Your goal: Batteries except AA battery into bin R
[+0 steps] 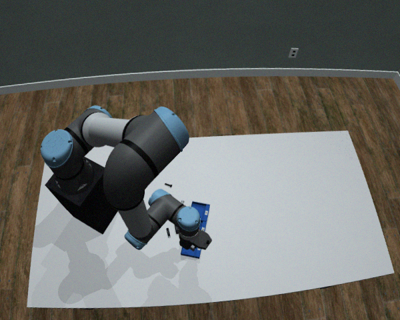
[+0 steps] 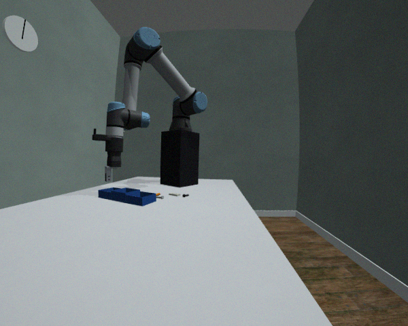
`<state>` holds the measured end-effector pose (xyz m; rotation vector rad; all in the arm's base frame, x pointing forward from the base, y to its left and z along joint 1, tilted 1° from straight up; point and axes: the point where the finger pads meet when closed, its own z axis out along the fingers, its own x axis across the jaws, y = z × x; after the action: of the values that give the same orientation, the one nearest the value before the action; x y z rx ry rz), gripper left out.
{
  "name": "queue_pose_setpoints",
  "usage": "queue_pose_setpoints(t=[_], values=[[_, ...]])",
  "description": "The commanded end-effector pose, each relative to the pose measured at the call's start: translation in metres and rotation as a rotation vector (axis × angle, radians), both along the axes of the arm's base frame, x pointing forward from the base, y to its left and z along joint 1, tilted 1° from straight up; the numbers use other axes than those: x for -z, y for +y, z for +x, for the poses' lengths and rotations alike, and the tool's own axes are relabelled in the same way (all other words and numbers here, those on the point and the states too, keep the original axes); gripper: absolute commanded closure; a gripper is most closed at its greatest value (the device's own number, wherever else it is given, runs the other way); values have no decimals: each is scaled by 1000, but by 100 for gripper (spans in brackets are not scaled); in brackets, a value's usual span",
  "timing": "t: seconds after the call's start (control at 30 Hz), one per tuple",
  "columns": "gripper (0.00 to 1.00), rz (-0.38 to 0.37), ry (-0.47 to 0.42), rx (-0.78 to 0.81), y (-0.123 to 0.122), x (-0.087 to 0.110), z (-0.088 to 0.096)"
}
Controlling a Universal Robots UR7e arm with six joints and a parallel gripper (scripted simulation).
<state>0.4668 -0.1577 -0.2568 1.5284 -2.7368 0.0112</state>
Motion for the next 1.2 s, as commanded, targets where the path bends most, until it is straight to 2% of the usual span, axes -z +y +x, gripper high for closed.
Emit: queue_pose_setpoints(t=[0.0, 0.23, 0.33, 0.4, 0.8, 1.17], values=[[69, 7, -4, -157, -1, -1, 1], [69, 18, -8, -398, -1, -1, 1], [69, 21, -10, -442, -1, -1, 1], [69, 21, -10, -442, -1, -1, 1], [69, 21, -10, -442, 0, 31, 1], [69, 21, -10, -442, 0, 52, 1]])
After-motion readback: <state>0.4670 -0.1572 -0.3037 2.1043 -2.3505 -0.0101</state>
